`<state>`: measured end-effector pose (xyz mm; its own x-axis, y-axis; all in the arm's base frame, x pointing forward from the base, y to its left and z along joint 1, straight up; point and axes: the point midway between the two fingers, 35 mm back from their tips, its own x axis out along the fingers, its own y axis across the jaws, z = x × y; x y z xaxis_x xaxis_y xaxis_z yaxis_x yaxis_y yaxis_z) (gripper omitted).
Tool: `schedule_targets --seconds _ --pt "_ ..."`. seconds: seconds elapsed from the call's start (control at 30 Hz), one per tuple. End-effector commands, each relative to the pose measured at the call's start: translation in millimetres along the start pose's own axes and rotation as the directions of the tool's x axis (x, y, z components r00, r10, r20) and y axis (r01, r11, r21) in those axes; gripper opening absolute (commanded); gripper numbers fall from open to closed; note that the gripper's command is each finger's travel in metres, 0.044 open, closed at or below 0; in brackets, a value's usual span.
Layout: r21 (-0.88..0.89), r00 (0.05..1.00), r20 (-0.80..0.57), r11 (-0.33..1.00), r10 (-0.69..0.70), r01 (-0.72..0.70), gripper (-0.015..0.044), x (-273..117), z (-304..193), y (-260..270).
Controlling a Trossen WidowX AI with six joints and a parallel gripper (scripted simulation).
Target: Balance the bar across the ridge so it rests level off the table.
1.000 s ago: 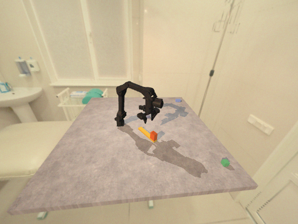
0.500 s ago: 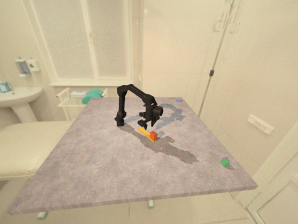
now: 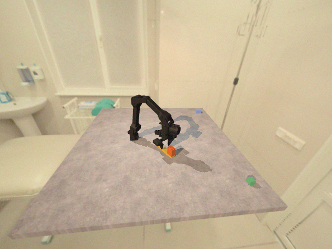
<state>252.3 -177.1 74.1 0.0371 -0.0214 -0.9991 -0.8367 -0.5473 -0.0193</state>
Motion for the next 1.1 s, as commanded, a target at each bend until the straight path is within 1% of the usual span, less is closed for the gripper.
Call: schedule_targets --seconds 0.0,0.37,0.93,1.07 --pt "-0.004 1.0 0.009 1.0 0.008 -0.008 0.0315 7.9 2.0 1.5" --pt "-0.004 1.0 0.009 1.0 0.008 -0.008 0.0315 24.8 2.4 1.7" --pt "-0.004 1.0 0.009 1.0 0.008 -0.008 0.0315 25.1 2.5 1.8" --pt "0.0 1.0 0.009 1.0 0.004 -0.004 0.021 24.1 2.5 1.1"
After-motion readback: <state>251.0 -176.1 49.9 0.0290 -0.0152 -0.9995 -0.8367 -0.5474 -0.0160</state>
